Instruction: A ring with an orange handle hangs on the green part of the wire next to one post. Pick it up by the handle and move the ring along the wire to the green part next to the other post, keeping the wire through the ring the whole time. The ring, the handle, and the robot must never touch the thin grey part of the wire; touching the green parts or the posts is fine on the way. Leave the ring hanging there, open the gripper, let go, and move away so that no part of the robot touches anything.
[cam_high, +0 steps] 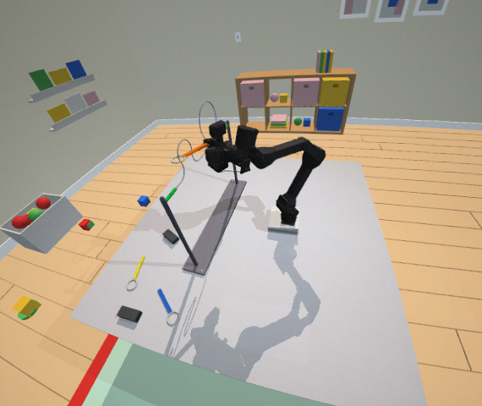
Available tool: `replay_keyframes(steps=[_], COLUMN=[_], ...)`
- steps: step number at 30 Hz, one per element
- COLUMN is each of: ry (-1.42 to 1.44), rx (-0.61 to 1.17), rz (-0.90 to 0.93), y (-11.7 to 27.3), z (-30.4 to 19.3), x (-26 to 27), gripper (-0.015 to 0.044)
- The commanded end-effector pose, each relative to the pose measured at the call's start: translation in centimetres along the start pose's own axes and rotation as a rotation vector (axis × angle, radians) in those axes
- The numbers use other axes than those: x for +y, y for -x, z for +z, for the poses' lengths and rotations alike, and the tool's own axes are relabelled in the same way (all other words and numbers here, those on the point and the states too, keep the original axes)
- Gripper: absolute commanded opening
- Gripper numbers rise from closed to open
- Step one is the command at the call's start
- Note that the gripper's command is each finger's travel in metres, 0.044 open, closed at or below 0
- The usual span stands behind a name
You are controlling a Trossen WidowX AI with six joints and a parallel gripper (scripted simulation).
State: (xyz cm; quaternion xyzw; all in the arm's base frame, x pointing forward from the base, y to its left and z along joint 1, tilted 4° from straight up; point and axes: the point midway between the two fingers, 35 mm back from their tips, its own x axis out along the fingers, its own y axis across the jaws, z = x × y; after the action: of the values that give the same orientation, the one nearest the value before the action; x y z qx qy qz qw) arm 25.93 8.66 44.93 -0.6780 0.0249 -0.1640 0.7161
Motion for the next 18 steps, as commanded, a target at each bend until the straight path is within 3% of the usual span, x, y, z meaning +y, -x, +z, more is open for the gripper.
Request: replay_keyframes(steps=[1,18], ry=[0.072,0.208], rx=[-0.013,-0.028], rz=[-0.039,-0.097], y=[-0.02,-0.13], z=[-0.19,-0.46], x=[-0.77,-0.85], gripper=[-0.0150,-0.0150])
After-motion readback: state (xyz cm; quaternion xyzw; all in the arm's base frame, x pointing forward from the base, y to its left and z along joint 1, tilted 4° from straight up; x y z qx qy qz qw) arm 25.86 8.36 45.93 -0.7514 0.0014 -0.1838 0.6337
